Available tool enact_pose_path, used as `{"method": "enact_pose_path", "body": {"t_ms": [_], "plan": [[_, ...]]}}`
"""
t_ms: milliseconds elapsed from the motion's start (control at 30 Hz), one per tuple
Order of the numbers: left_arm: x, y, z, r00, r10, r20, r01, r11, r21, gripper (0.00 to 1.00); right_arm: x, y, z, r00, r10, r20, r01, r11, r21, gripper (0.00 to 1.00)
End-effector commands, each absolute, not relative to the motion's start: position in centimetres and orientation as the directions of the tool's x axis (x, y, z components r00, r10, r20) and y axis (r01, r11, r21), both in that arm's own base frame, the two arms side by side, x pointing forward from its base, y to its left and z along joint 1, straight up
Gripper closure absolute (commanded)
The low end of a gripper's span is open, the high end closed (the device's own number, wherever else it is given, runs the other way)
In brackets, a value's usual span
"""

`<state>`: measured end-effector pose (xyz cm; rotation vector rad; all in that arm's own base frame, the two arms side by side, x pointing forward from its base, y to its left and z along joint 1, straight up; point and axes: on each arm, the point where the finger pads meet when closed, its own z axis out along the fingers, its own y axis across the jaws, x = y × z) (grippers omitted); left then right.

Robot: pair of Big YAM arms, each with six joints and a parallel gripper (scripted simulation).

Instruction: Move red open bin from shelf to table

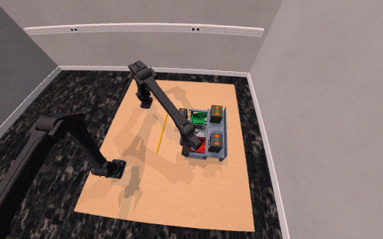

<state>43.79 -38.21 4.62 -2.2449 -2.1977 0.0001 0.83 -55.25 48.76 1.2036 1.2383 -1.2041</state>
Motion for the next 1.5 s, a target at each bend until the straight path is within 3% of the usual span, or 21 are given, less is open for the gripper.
{"method": "enact_pose_path", "body": {"t_ms": [0,1467], "plan": [[45.1,-38.7,7.4,0.019,0.999,-0.039,0.999,-0.016,0.052,1.0,0.3,-54.5,50.1,0.0,0.0,-1.0,1.0,0.006,0.0,0.0],[43.2,-38.8,6.6,0.02,1.0,-0.025,0.999,-0.019,0.032,1.0,0.3,-54.5,50.1,0.0,0.0,-1.0,1.0,0.006,0.0,0.0]]}}
